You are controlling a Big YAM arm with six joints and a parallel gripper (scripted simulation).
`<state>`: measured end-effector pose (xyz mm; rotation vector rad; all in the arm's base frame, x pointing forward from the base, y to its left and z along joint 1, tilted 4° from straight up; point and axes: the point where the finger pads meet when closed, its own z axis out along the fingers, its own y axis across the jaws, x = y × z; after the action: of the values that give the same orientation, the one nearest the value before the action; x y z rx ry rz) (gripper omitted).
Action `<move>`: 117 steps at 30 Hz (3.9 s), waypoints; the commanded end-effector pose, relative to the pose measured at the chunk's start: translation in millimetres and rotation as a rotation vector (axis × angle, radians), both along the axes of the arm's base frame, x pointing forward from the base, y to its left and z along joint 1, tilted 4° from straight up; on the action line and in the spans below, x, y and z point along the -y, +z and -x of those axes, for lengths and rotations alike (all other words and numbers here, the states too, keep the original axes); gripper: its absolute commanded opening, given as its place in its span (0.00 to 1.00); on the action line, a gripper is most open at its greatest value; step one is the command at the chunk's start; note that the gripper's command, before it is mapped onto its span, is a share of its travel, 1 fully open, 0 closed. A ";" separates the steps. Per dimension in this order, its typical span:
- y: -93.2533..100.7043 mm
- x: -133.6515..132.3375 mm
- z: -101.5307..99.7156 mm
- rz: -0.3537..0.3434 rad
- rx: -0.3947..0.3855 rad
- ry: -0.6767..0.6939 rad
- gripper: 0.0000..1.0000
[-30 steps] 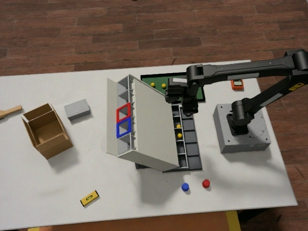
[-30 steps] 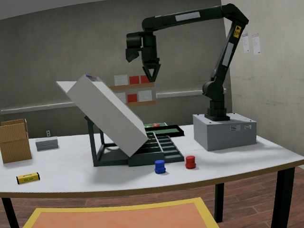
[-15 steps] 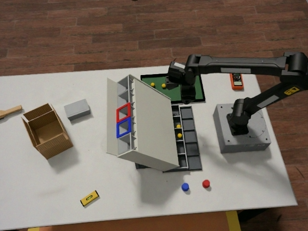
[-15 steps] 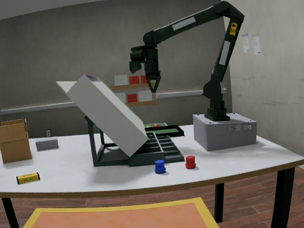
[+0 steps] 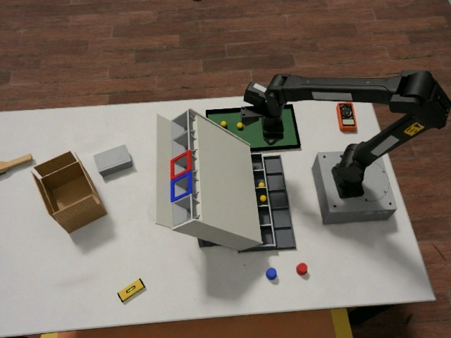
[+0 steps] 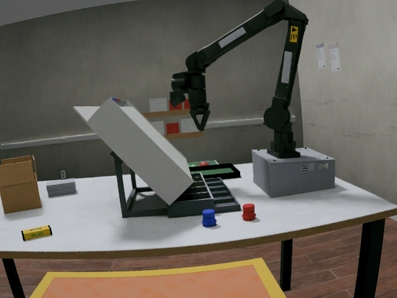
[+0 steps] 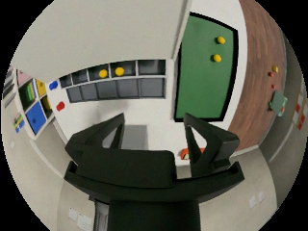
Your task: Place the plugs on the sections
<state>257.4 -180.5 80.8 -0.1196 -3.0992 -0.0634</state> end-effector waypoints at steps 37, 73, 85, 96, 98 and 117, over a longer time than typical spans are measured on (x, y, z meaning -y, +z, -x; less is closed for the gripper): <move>-65.5 192.6 -68.4 -0.025 -0.036 -0.016 0.80; -65.4 194.2 -69.0 0.006 -0.008 0.004 0.80; -65.7 193.8 -68.7 -0.016 -0.024 0.002 0.80; -65.8 194.0 -68.5 -0.023 -0.029 0.003 0.80; -65.8 194.1 -68.5 -0.024 -0.030 0.003 0.80; -64.5 200.8 -71.7 -0.032 -0.037 0.007 0.80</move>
<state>318.2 -358.0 9.9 -0.1010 -3.0396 -0.1385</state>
